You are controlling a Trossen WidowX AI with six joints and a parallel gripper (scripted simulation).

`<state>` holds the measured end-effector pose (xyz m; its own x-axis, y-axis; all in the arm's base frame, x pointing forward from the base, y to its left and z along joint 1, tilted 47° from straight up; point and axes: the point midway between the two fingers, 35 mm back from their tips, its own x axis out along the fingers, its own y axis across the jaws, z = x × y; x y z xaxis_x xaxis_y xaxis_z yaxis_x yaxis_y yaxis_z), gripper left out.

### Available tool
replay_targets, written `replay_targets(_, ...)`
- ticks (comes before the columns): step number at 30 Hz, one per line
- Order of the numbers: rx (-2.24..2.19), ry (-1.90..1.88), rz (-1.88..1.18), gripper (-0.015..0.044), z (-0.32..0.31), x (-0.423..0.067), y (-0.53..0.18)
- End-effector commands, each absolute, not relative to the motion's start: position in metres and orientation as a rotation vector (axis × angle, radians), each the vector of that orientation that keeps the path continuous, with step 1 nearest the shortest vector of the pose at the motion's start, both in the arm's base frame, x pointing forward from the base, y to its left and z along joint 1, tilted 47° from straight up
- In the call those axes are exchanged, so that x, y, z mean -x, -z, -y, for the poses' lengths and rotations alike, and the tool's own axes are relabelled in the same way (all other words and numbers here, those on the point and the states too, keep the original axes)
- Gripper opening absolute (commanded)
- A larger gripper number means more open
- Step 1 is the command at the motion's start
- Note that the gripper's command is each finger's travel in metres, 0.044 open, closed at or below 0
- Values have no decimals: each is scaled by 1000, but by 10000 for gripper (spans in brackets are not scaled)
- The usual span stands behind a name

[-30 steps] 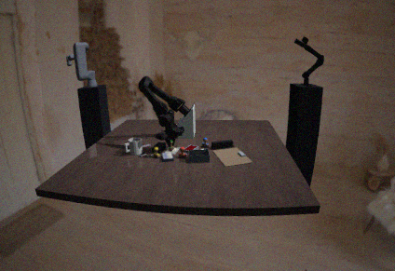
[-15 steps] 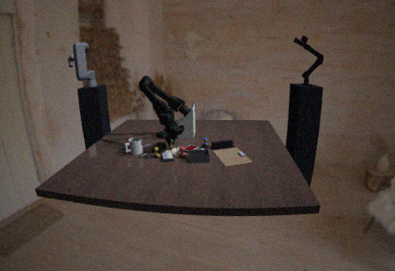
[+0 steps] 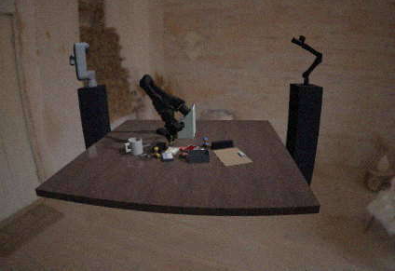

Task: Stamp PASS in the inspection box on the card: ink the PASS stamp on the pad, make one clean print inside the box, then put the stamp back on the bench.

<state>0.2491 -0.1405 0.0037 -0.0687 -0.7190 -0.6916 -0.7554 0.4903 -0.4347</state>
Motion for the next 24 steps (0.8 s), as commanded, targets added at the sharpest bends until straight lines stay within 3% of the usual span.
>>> replay_targets(1,1242,-35,-1792,0,137,-252,-10)
replay_targets(24,1243,-34,-1792,0,113,-254,-31)
